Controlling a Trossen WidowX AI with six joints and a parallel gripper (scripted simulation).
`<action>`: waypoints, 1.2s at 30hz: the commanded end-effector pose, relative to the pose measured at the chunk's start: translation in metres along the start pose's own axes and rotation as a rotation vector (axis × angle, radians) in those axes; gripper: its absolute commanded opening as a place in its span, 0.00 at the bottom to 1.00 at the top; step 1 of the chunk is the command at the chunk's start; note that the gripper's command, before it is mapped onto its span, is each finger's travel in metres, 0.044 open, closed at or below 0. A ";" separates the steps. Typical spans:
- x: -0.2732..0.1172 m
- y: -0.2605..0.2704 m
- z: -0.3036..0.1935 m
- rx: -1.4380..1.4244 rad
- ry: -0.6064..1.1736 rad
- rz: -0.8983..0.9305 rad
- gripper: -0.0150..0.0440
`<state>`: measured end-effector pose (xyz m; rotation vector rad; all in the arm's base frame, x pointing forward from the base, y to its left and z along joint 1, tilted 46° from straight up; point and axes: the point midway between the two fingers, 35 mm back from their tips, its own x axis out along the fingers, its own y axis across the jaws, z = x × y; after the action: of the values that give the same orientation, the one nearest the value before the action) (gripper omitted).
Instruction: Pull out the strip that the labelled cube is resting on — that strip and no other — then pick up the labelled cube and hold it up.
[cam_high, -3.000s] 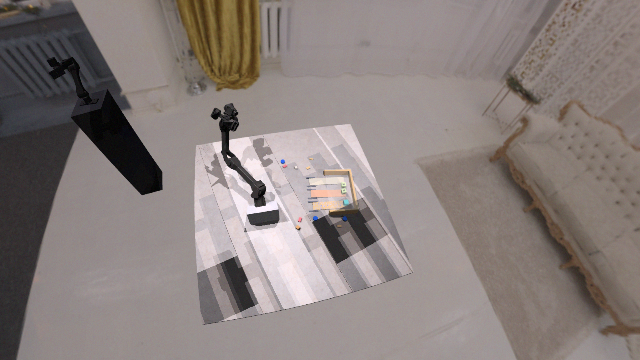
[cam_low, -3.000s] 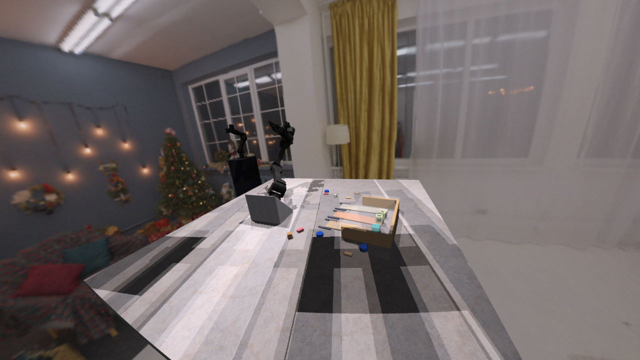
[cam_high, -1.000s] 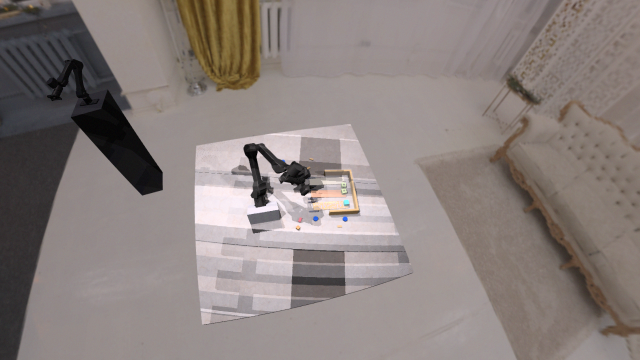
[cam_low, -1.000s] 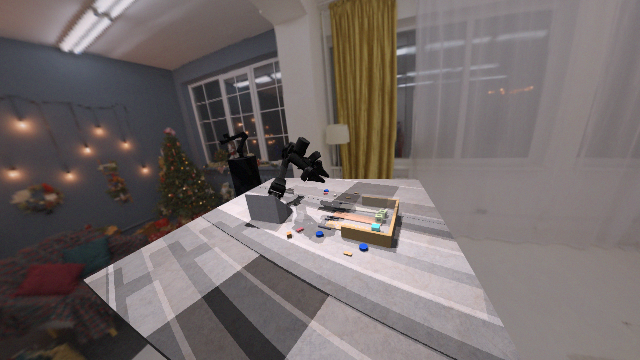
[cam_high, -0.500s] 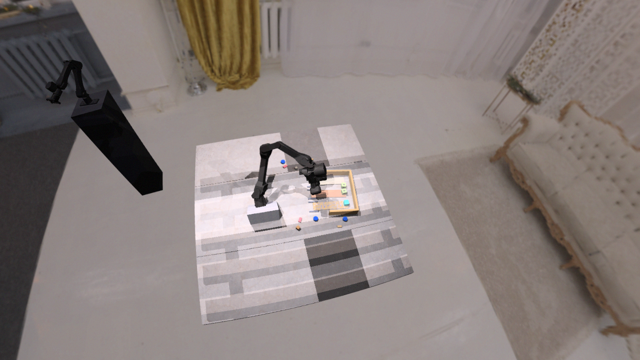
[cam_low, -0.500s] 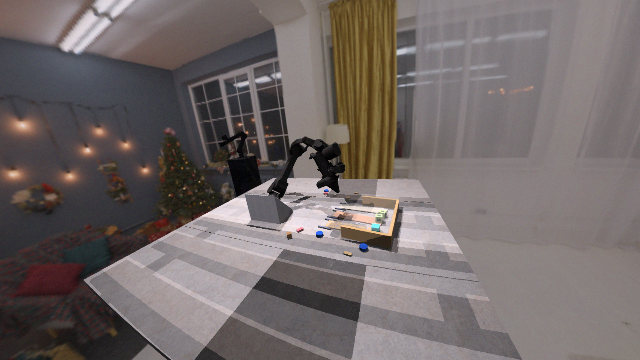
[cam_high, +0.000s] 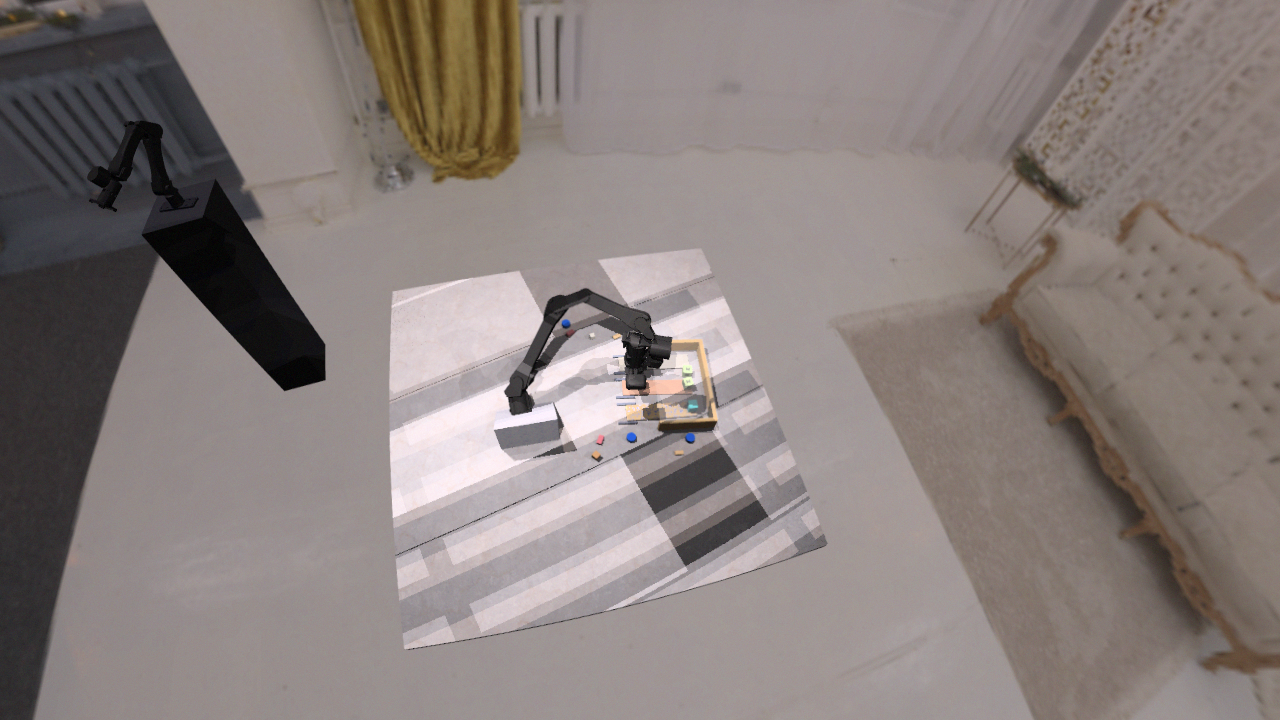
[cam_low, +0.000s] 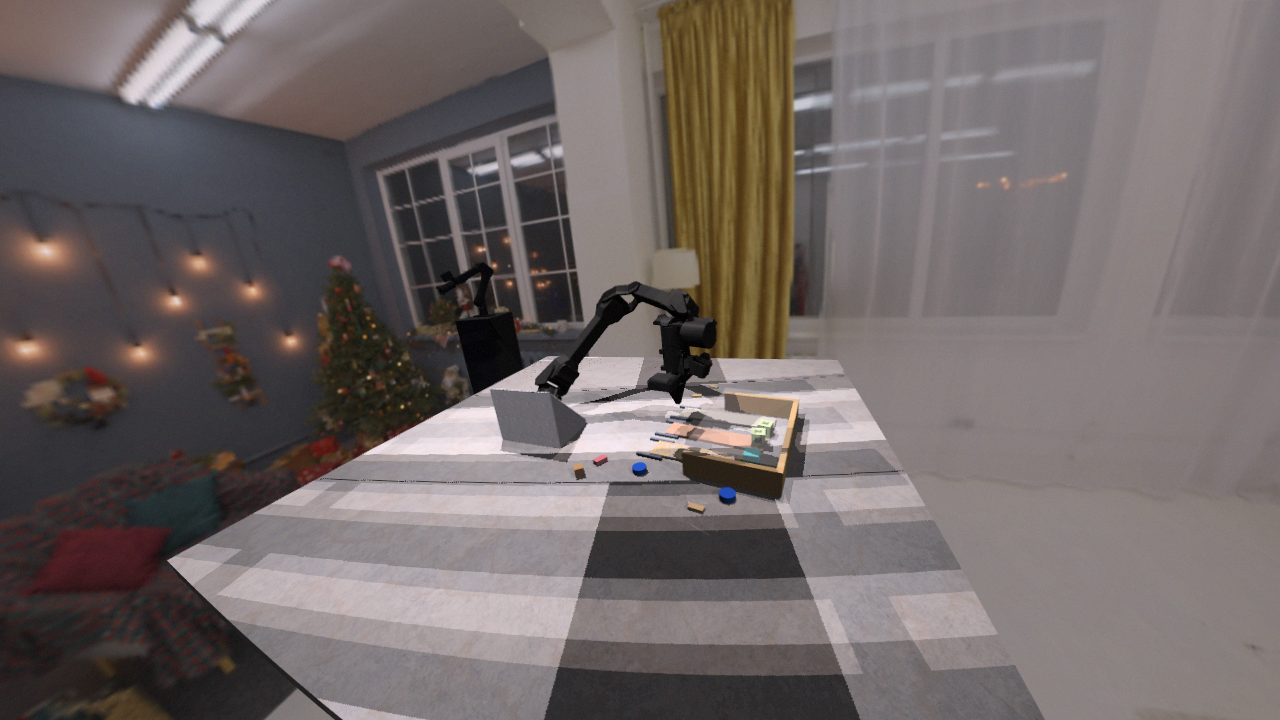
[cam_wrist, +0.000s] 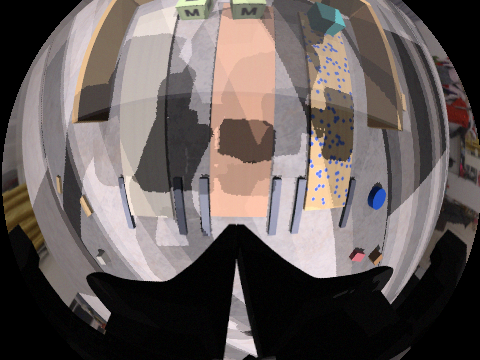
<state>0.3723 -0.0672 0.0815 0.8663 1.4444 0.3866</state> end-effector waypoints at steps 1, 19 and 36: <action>0.003 -0.001 0.001 -0.002 0.007 -0.006 0.25; 0.032 -0.002 0.002 -0.002 0.006 -0.006 0.25; 0.060 -0.005 0.001 -0.002 0.006 -0.004 0.25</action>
<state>0.3810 -0.0326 0.0407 0.8535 1.4480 0.3854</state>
